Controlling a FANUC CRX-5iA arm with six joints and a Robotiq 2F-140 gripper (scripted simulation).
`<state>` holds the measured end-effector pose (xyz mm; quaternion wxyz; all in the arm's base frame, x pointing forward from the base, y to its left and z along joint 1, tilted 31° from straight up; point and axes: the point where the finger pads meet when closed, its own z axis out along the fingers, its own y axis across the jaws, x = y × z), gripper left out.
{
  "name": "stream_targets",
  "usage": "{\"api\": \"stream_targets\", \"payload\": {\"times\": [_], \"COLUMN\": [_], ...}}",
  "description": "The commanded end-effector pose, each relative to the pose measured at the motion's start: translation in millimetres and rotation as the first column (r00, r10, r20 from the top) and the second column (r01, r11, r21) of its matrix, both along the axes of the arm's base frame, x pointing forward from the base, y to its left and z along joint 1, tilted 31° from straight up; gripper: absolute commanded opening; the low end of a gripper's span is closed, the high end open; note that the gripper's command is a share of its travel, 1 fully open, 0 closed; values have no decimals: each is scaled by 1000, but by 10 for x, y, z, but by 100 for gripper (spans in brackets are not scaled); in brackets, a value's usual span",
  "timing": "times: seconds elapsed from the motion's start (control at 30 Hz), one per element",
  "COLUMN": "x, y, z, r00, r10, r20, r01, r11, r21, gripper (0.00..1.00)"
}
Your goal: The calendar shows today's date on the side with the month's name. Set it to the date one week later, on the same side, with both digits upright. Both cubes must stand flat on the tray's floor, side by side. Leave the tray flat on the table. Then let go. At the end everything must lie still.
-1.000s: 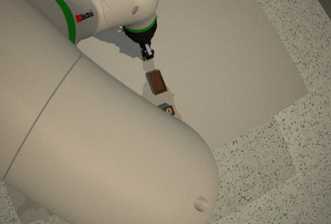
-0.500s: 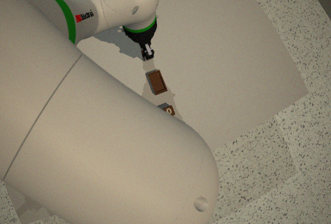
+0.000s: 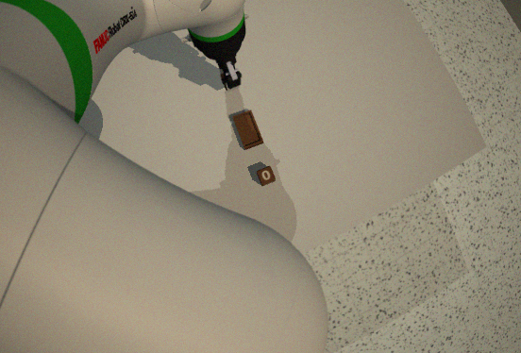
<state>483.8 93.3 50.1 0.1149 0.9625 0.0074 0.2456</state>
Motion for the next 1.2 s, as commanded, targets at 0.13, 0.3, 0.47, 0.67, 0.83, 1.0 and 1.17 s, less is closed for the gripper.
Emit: {"api": "stream_targets", "payload": {"times": [0.13,0.3,0.47,0.67,0.83,1.0,1.17], "x": [-194,-293,-301,-300,-316,-421,-444], "y": [87,133,136,122,-361,-996,-1084], "z": [357,535,550,555,704,884,907], "r00": [1000,1000,1000,1000,1000,1000,1000], "r10": [-1,-1,-1,-1,-14,-28,-30], "r20": [-2,-2,-2,-2,-3,3,5], "r01": [1,1,1,1,14,28,30], "r11": [1000,1000,1000,1000,1000,1000,999], "r21": [-1,-1,-1,-1,6,14,15], "gripper": [17,17,17,17,17,17,17]}}
